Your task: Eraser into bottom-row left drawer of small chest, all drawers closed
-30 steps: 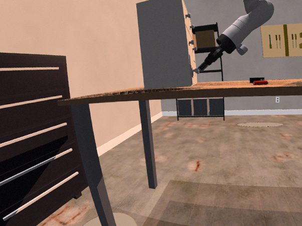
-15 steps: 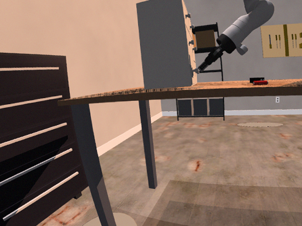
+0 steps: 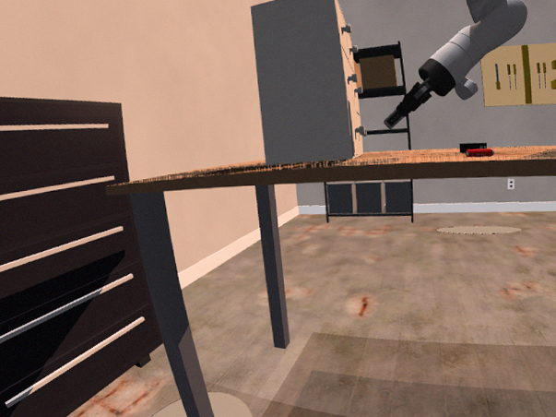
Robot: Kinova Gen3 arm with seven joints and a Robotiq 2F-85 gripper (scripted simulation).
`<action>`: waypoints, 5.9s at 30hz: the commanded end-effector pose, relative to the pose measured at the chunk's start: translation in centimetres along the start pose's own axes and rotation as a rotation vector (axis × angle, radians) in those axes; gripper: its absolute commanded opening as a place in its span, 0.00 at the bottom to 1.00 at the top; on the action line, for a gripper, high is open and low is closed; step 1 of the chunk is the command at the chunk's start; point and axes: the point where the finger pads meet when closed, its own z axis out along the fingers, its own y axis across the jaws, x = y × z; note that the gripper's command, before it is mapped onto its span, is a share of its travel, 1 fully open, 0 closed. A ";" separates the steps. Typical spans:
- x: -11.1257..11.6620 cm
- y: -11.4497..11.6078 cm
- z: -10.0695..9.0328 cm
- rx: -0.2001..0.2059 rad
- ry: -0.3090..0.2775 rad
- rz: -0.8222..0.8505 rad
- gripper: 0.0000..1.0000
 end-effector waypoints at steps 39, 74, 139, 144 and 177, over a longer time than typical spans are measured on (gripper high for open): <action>-3.5 -0.3 -6.5 0.008 0.014 0.006 0.00; -3.8 -0.3 -7.6 0.007 0.091 0.007 0.00; -5.0 -0.3 -13.4 0.006 0.492 0.008 0.00; -5.0 -0.2 -13.8 0.004 0.521 0.009 0.00; -5.6 -0.3 -16.1 0.005 0.680 0.009 0.00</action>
